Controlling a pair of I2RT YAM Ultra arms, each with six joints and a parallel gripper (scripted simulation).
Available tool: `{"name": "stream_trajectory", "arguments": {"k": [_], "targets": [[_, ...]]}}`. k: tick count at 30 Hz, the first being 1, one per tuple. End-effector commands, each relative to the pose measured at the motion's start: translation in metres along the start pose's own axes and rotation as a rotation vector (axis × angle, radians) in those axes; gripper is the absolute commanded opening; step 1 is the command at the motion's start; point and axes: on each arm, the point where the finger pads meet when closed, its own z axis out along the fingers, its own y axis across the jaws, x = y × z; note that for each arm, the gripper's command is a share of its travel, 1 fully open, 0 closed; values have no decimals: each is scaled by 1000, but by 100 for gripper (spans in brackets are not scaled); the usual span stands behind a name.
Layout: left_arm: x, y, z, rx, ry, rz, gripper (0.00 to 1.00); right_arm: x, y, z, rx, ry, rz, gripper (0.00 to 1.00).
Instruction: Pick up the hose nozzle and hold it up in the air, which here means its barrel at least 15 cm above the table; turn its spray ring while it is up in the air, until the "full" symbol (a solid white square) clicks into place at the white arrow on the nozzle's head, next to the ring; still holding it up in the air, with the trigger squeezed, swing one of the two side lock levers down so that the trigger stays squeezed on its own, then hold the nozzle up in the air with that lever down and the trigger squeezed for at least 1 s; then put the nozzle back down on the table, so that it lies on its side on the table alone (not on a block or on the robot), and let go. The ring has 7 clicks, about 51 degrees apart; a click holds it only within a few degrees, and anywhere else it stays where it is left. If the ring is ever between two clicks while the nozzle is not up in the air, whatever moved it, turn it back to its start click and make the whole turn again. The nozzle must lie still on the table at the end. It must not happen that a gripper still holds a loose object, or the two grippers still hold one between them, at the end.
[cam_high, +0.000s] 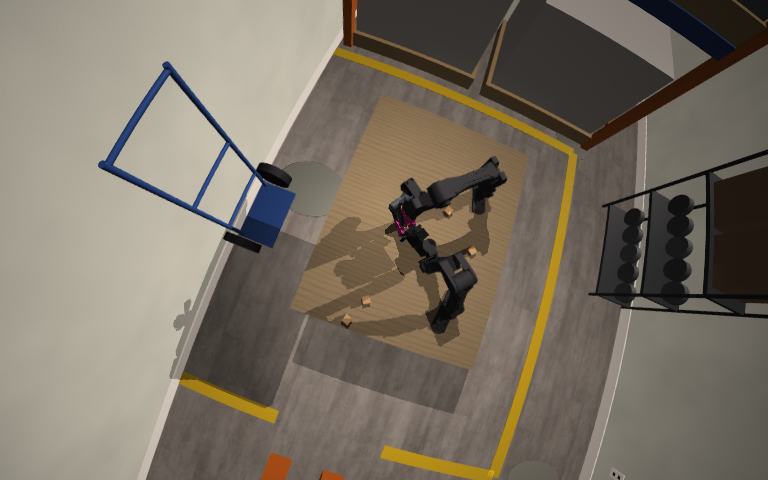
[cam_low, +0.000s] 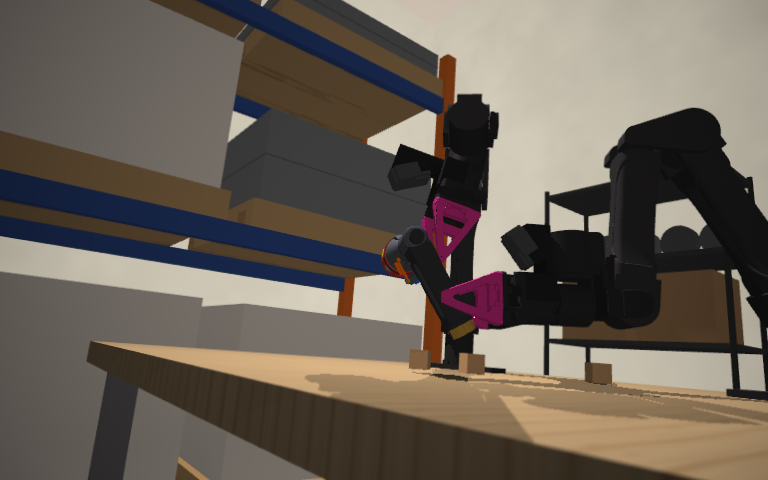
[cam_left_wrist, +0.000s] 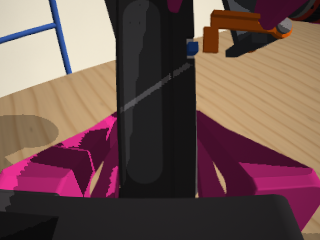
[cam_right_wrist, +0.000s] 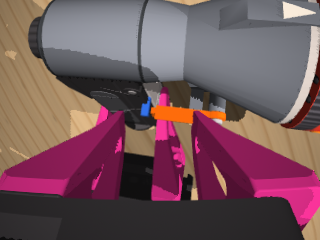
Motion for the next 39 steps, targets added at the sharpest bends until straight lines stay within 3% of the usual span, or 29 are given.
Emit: {"name": "stream_trajectory", "arguments": {"k": [1, 23, 24, 39], "targets": [[-53, -15, 8, 55, -186, -43, 35, -1, 21, -4, -91, -16, 1, 37], [-53, -15, 8, 55, -186, -43, 35, -1, 21, -4, -91, -16, 1, 37], [-53, -15, 8, 55, -186, -43, 35, -16, 14, -36, -87, -48, 14, 37], [-54, -15, 7, 55, -186, -44, 35, -8, 12, -66, -80, -38, 9, 37]]}}
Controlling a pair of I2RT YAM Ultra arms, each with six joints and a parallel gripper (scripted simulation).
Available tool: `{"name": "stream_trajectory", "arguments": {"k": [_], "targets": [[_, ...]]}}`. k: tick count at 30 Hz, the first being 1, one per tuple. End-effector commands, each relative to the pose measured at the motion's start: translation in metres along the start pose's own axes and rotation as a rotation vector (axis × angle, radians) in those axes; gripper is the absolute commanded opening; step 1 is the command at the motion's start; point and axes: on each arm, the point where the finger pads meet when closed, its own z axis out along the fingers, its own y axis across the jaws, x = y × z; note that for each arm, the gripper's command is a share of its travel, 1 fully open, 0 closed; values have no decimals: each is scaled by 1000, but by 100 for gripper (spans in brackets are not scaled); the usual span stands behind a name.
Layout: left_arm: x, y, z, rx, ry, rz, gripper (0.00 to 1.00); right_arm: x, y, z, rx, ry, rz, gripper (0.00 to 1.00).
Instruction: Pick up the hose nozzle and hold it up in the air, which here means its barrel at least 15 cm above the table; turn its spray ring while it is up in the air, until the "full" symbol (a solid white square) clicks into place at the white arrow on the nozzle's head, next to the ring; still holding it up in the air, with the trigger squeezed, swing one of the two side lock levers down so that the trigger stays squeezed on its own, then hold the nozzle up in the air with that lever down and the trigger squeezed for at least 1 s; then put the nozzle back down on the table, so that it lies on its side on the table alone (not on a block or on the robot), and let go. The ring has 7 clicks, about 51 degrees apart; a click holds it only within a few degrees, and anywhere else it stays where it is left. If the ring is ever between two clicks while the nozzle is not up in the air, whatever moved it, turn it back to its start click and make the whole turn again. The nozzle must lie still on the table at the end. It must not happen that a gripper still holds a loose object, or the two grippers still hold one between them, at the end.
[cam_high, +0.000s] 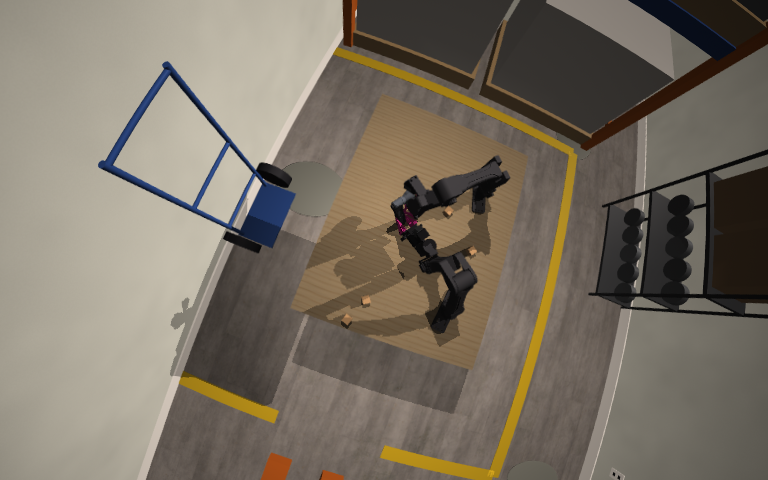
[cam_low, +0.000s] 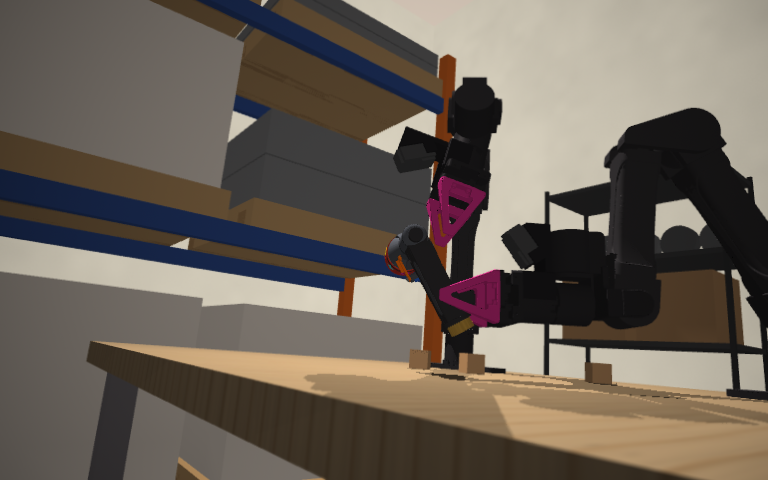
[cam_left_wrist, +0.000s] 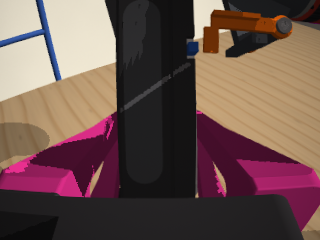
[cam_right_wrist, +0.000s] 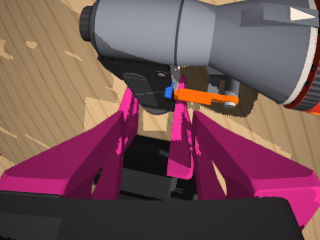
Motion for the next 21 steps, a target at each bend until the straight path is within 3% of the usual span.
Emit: {"name": "stream_trajectory", "arguments": {"k": [1, 4, 6, 13, 21], "targets": [[-49, -7, 9, 13, -171, -38, 35, -6, 6, -35, -47, -29, 7, 37], [-49, -6, 9, 10, -171, -38, 35, -2, 6, -26, -11, -18, -1, 37], [-49, -6, 9, 10, -171, -38, 35, -5, 6, -41, -37, -26, 5, 37], [-49, -6, 9, 10, -171, -38, 35, -2, 5, -45, -14, -18, -1, 37], [-49, -6, 9, 10, -171, -38, 35, -4, 3, -69, -29, -23, 4, 37]]}}
